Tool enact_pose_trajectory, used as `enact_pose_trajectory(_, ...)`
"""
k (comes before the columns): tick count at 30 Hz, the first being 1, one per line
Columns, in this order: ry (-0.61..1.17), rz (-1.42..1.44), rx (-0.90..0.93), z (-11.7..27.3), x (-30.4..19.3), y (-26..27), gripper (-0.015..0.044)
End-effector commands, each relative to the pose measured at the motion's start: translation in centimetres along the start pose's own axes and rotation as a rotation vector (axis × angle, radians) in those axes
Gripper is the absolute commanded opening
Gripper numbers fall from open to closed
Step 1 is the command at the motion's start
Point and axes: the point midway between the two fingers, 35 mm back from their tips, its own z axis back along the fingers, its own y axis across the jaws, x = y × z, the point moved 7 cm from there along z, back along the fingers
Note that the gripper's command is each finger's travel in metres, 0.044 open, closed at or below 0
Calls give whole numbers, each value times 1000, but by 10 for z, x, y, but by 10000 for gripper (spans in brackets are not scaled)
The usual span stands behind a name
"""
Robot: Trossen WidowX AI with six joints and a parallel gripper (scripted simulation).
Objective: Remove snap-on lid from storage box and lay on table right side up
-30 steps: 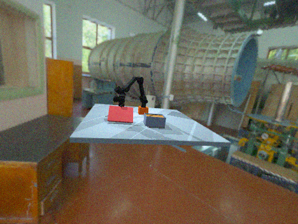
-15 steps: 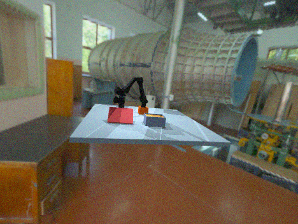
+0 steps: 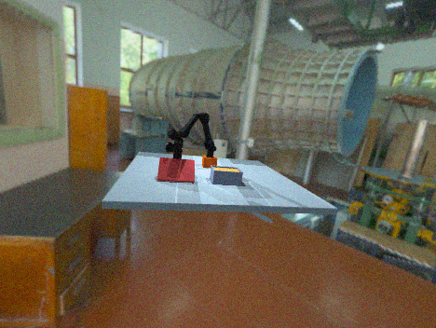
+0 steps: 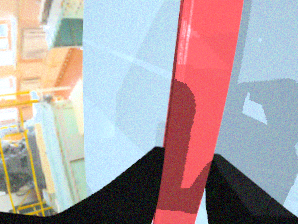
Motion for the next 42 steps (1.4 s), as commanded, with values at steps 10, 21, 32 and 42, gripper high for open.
enact_pose_trajectory(10, 2, 5, -2, -7, -1, -9, 0)
enact_pose_trajectory(21, 2, 5, -2, -13, -1, -16, 0)
enact_pose_trajectory(32, 2, 5, -2, -18, -1, -23, 0)
enact_pose_trajectory(42, 2, 5, -2, -24, -1, -29, 0)
